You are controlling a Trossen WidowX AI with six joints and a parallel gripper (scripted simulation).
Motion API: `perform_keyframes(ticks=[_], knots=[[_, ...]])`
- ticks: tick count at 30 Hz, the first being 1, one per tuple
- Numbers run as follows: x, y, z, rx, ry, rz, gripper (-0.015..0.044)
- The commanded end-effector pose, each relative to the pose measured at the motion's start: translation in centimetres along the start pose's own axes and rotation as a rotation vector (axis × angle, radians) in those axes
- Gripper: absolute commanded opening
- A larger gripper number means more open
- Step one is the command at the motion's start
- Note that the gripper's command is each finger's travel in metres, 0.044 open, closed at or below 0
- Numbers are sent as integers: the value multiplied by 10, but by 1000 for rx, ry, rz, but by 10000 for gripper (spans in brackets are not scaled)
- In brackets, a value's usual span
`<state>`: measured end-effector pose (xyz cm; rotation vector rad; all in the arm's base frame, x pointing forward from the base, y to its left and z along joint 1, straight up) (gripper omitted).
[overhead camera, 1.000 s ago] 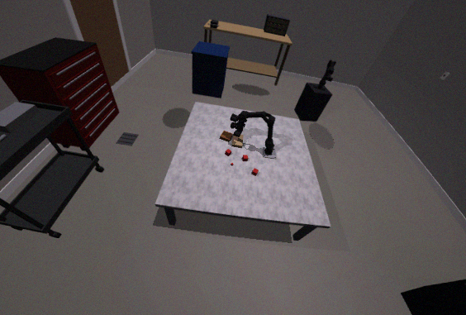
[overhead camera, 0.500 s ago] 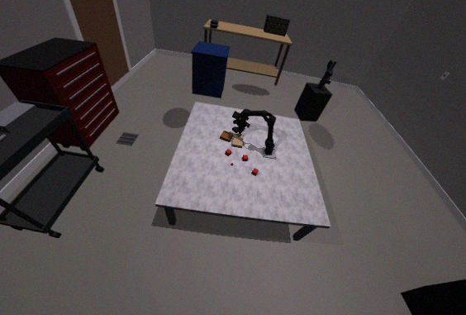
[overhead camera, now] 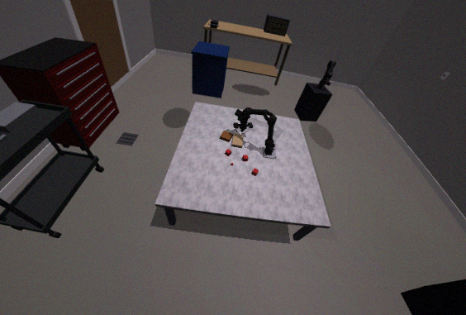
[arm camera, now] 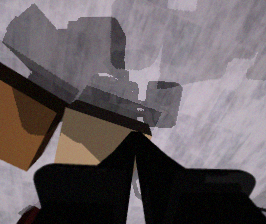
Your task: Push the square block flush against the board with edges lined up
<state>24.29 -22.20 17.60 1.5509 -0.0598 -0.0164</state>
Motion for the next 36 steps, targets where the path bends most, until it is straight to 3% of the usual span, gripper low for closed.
perform_keyframes(ticks=[1,12,17,36], knots=[[-7,0,8,-1,-154,-3,0],[-13,-4,15,-2,-281,-4,0],[-15,-56,16,-2,-301,-4,0],[-12,-56,5,-1,-301,-4,0]])
Point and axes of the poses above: the point midway between the two fingers, 35 mm back from their tips, its own y axis back along the fingers, its own x axis across the jaws, z = x × y, the point moved 8 cm from there along y, back along the fingers, and after that the axes turned 8 degrees about -y, right-handed, at the moved point
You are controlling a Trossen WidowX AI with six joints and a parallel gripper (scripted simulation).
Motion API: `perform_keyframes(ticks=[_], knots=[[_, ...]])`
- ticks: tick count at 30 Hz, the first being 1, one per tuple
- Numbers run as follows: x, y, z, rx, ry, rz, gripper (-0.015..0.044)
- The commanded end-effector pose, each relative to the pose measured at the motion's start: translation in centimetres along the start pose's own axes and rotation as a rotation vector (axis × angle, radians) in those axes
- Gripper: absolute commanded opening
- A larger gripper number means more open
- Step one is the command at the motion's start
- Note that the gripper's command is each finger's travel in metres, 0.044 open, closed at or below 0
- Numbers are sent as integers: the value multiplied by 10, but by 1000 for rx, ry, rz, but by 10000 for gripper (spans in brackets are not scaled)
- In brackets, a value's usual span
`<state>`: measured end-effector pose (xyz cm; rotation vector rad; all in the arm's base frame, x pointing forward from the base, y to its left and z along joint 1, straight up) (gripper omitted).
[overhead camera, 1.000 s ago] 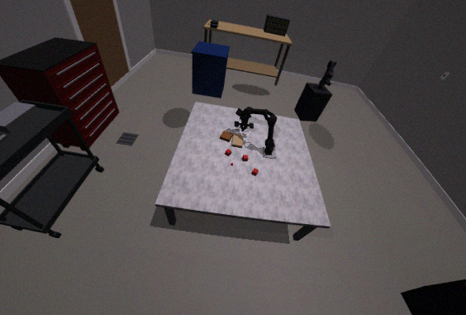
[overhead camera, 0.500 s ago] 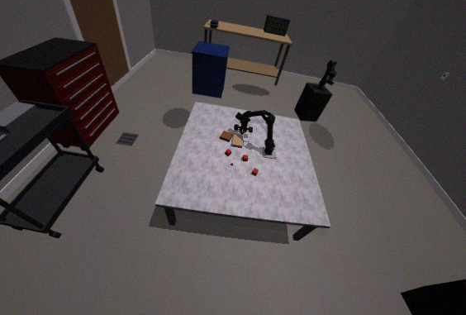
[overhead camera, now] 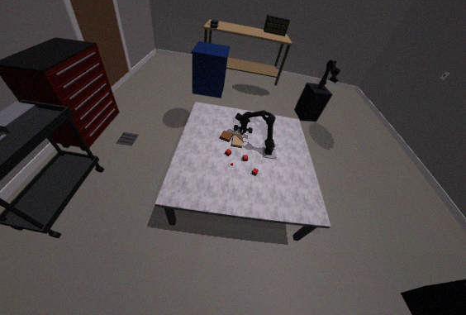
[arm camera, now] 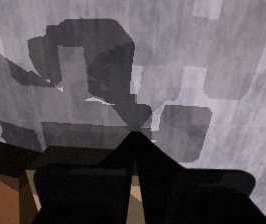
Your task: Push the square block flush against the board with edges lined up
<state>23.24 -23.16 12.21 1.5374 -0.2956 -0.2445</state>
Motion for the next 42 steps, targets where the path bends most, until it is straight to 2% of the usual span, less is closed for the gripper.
perform_keyframes(ticks=[1,42], knots=[[-1,-2,-5,-1,-5,-6,0],[-3,-2,-42,3,-5,-6,0]])
Point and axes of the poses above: the point midway between the two fingers, 35 mm back from their tips, its own y axis back along the fingers, its own x axis across the jaws, z = x × y, the point moved 8 cm from there along y, back along the fingers, and after that the axes turned 8 degrees about -y, right-handed, at the moved point
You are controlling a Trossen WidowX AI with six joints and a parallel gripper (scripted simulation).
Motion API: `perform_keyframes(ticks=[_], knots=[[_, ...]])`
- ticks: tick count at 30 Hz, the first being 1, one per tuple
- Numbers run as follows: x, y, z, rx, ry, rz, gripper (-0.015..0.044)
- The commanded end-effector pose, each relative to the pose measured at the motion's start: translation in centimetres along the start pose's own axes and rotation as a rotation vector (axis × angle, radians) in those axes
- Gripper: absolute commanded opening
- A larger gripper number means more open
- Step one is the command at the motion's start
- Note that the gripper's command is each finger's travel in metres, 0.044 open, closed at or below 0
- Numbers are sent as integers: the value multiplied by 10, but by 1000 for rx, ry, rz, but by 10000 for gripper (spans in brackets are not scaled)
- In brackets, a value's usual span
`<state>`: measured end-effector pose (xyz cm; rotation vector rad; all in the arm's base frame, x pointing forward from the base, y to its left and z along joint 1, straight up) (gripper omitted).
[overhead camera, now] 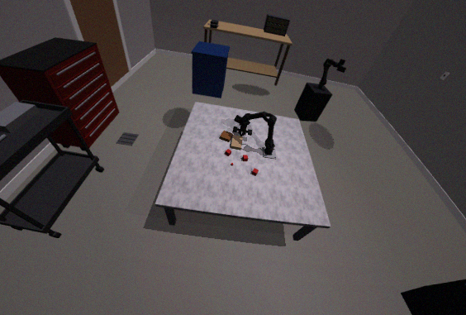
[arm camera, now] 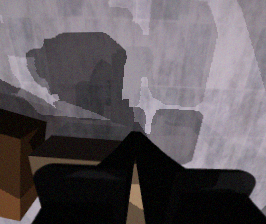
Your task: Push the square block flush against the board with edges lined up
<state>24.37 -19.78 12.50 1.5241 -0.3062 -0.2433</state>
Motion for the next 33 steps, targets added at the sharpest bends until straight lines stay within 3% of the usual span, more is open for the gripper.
perform_keyframes(ticks=[1,33], knots=[[-2,-5,-8,14,2,-16,0],[-3,-5,-37,17,2,-16,0]])
Point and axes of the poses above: the point midway between the two fingers, 35 mm back from their tips, its own y axis back along the fingers, its own x axis across the jaws, z = x × y, the point moved 8 cm from there along y, back along the fingers, and after that the axes turned 8 degrees about -y, right-handed, at the moved point
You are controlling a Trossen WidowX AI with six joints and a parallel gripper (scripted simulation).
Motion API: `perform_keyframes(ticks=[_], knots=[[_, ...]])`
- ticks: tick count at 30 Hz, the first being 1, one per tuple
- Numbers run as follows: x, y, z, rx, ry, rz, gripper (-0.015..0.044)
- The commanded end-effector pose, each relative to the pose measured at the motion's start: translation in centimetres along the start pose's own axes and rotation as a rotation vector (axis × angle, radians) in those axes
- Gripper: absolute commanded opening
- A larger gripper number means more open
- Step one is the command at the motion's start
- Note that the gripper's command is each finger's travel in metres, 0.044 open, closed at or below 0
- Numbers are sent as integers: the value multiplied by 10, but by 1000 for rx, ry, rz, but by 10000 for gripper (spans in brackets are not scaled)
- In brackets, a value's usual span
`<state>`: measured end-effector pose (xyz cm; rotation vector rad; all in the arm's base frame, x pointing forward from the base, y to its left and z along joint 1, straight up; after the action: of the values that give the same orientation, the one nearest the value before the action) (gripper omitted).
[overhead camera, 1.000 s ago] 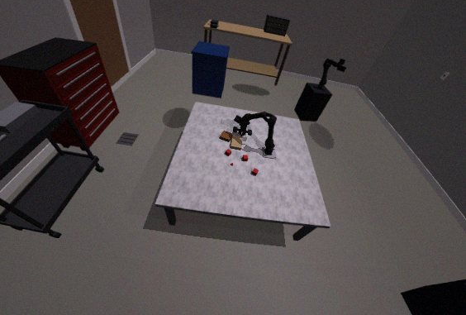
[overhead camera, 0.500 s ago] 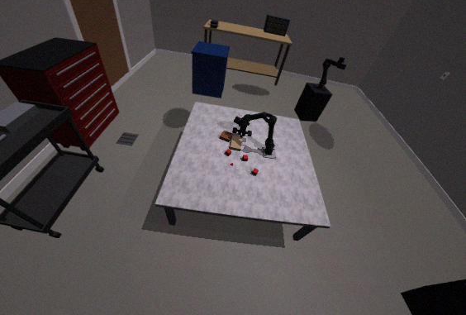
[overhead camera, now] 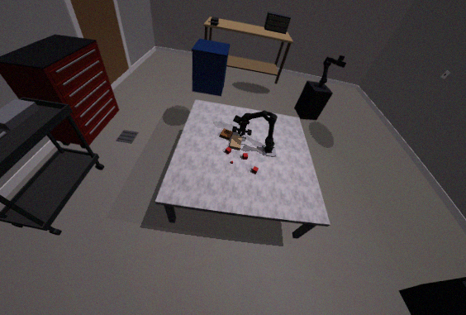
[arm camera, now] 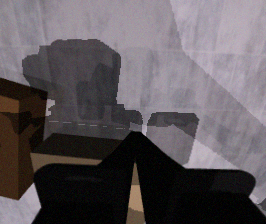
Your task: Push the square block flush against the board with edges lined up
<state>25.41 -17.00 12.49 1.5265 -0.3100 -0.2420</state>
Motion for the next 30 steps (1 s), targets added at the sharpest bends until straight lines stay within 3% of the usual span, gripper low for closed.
perform_keyframes(ticks=[1,13,30], knots=[[-3,-5,-8,14,3,-19,0],[-3,-5,-18,14,3,-19,0],[3,-5,5,12,4,-18,0]])
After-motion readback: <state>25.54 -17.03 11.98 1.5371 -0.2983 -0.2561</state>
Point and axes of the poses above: the point midway between the two fingers, 35 mm back from their tips, its own y axis back along the fingers, its own x axis across the jaws, z = x × y, the point moved 8 cm from there along y, back along the fingers, and after that the axes turned 8 degrees about -y, right-handed, at the moved point
